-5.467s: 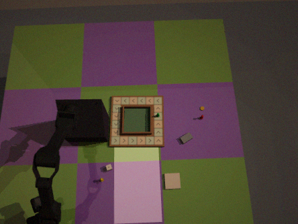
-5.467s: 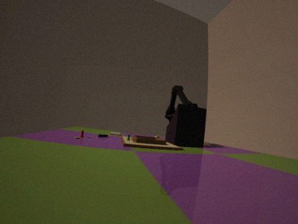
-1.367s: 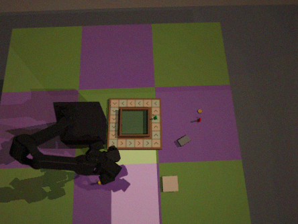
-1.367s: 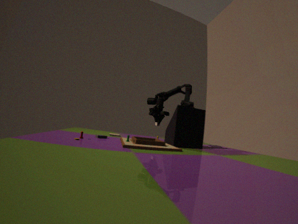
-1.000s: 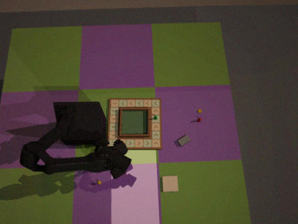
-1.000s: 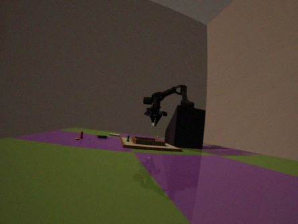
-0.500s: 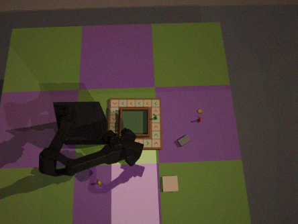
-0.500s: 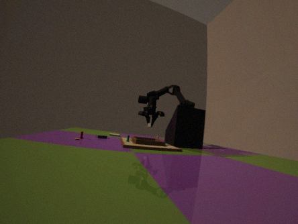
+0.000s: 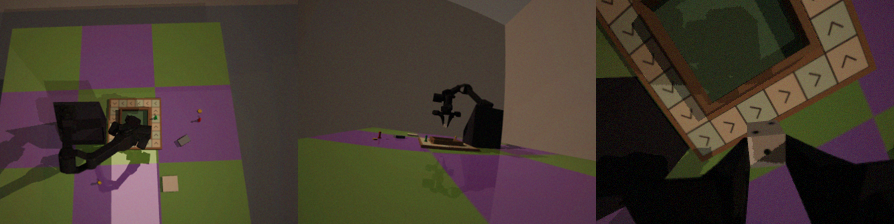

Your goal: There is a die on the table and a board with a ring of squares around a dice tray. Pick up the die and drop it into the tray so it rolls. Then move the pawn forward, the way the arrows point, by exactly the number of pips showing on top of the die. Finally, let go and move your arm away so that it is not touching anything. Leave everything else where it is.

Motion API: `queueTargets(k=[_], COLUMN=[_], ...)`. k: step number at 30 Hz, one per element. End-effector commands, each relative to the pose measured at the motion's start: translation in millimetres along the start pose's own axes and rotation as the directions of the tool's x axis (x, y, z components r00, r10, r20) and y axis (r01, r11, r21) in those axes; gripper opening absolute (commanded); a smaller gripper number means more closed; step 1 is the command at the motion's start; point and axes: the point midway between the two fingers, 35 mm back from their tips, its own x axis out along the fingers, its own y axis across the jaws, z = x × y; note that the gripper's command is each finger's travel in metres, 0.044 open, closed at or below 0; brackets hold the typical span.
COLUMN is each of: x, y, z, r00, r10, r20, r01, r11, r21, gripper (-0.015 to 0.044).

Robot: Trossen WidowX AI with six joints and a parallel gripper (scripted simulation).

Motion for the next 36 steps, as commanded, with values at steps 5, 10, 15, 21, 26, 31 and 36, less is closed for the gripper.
queueTargets(k=[5, 10, 15, 21, 26, 31, 36], x=[6, 9, 13, 19, 20, 26, 31], y=[4, 10, 17, 28, 31, 34, 38], z=[39, 62, 83, 108, 113, 113, 113], r00=[1.000, 1.000, 1.000, 0.999, 0.999, 0.998, 0.974], r10=[-0.007, -0.012, -0.019, -0.029, -0.032, 0.055, 0.162], r20=[-0.012, -0.016, -0.025, -0.040, -0.043, 0.035, 0.158], r01=[0.005, 0.008, 0.009, 0.009, 0.009, -0.032, -0.068], r11=[0.987, 0.968, 0.942, 0.900, 0.888, 0.884, 0.875], r21=[-0.159, -0.250, -0.337, -0.436, -0.459, -0.467, -0.479], gripper=[0.0000, 0.0000, 0.0000, 0.0000, 0.0000, 0.0000, 0.0000])
